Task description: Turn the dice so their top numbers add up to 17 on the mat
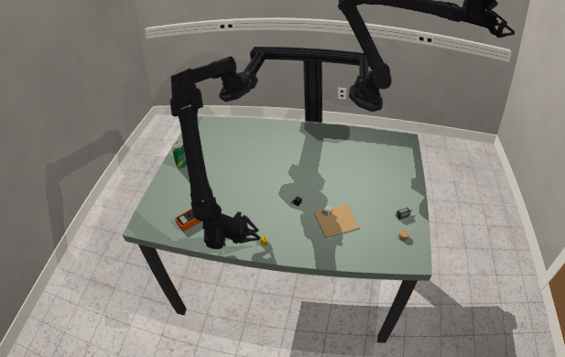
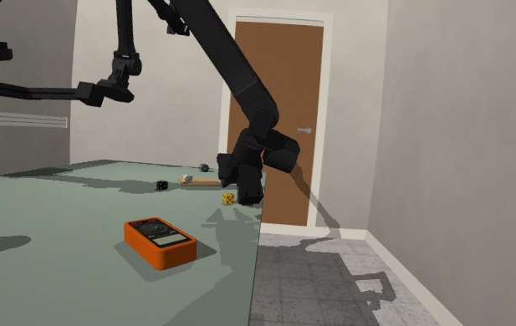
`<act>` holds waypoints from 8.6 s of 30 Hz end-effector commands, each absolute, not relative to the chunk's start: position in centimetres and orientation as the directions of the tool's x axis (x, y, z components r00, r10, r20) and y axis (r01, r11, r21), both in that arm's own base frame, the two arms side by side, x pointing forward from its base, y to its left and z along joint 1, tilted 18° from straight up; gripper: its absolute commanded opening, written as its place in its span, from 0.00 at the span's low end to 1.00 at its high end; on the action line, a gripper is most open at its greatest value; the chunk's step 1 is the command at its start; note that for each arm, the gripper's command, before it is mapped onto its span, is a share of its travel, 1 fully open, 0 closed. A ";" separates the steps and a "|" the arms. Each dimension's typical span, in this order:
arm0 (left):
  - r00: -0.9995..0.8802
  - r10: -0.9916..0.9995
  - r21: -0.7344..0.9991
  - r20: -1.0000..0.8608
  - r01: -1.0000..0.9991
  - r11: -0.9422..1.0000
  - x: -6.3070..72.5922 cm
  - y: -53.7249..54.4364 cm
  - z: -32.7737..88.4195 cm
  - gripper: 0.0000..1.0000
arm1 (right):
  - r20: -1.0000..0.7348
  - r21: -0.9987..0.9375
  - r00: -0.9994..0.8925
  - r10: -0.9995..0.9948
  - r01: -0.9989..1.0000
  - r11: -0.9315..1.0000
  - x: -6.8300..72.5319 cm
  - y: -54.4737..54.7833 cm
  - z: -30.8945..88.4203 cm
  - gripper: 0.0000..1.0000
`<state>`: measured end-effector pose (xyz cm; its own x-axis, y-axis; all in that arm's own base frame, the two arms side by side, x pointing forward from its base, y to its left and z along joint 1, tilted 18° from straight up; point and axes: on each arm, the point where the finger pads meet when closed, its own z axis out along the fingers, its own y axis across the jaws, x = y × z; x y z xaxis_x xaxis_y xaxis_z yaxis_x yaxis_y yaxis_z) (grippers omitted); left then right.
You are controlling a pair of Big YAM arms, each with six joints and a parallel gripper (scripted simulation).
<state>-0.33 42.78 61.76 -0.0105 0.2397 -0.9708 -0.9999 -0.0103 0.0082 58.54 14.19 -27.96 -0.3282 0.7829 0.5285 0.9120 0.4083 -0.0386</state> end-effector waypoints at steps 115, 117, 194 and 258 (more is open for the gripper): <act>-0.006 0.297 0.000 -0.955 -1.000 -0.019 -0.7 41.1 63.9 1.00 | 0.024 -0.311 -0.873 -0.487 -0.470 0.826 59.2 17.5 -24.3 0.39; -0.006 0.297 0.000 -0.955 -1.000 -0.019 -0.7 41.1 63.9 1.00 | 0.024 -0.311 -0.873 -0.487 -0.470 0.826 59.2 17.5 -24.3 0.39; -0.006 0.297 0.000 -0.955 -1.000 -0.019 -0.7 41.1 63.9 1.00 | 0.028 -0.312 -0.877 -0.480 -0.464 0.829 59.8 15.5 -29.3 0.39; -0.006 0.297 0.000 -0.955 -1.000 -0.019 -0.7 41.1 63.9 1.00 | 0.039 -0.310 -0.875 -0.483 -0.470 0.826 59.3 15.2 -29.8 0.39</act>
<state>-0.33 42.78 61.76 -0.0105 0.2397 -0.9708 -0.9999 -0.0103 0.0082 58.07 15.58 -29.79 -0.8741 -0.4822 0.0587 -0.4753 0.8239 -0.3088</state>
